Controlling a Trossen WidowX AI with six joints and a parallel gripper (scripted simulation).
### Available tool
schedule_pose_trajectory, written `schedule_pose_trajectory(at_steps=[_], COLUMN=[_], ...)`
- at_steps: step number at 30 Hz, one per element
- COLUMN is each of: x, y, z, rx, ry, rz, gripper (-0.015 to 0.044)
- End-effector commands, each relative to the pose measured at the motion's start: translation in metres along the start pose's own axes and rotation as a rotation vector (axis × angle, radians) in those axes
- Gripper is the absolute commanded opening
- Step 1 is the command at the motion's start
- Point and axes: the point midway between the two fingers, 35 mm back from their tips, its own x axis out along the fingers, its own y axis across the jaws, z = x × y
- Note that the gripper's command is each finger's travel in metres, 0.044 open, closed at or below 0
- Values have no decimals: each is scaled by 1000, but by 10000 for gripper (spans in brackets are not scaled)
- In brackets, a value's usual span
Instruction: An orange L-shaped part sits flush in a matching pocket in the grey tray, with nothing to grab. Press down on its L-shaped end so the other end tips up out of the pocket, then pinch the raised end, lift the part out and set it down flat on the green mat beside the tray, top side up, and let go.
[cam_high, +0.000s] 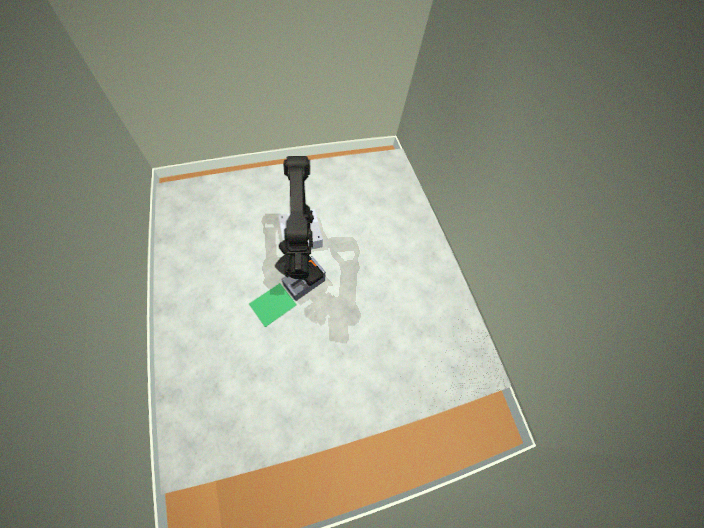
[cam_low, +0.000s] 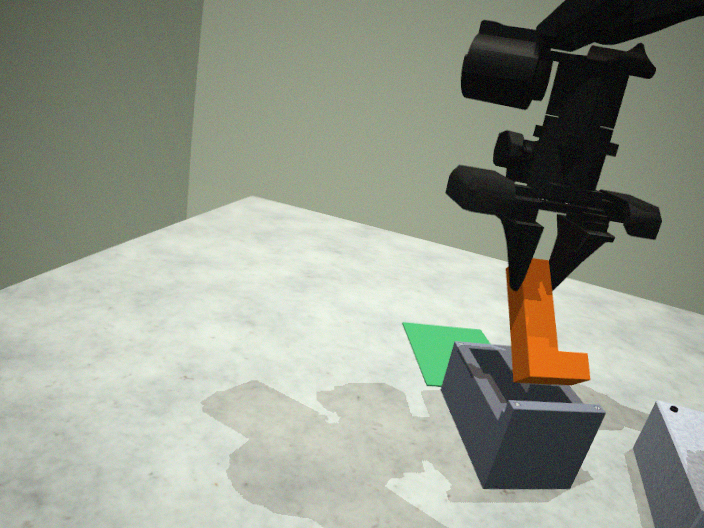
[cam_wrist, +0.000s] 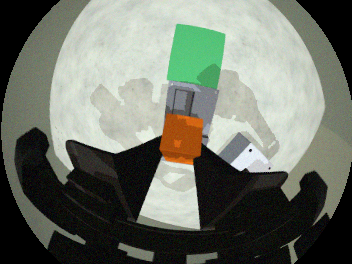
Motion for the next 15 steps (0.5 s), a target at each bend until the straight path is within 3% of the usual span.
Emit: schedule_pose_trajectory(at_steps=[1, 15], x=[-1, 2], y=[0, -8], z=[10, 77], rx=[1, 1], ry=[-2, -7], rz=[6, 5], gripper=[0, 0])
